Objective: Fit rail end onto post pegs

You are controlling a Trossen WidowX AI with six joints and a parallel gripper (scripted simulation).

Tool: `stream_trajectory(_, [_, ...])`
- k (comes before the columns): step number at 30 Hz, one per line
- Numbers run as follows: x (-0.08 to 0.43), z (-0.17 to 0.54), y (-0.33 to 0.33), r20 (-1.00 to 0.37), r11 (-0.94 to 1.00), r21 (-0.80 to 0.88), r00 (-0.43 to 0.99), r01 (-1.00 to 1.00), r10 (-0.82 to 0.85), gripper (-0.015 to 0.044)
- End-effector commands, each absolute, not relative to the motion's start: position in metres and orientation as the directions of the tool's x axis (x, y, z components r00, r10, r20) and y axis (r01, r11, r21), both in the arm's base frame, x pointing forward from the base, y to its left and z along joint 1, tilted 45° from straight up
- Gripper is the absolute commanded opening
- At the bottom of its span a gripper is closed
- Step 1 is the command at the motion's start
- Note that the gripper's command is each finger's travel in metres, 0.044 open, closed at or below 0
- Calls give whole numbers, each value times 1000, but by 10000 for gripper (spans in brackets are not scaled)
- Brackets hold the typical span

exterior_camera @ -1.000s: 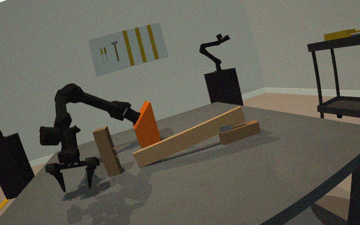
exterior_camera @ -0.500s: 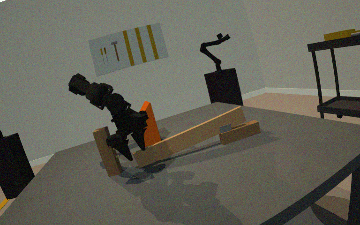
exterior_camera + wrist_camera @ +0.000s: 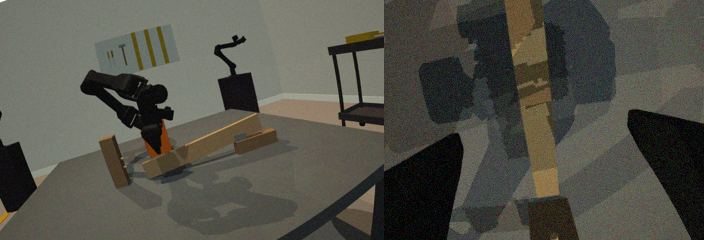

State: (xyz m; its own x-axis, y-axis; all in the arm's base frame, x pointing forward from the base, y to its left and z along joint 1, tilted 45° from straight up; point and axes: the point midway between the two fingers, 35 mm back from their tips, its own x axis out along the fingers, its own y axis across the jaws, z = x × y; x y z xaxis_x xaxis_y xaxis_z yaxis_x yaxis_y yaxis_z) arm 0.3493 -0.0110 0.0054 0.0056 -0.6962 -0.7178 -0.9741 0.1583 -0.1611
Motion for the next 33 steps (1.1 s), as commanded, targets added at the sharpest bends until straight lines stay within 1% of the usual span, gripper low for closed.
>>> stream_trajectory(1, [347, 1, -15, -714, 154, -148, -2, -977, -701, 440])
stream_trajectory(33, [347, -36, -51, -712, 153, -149, -1, -977, -702, 440])
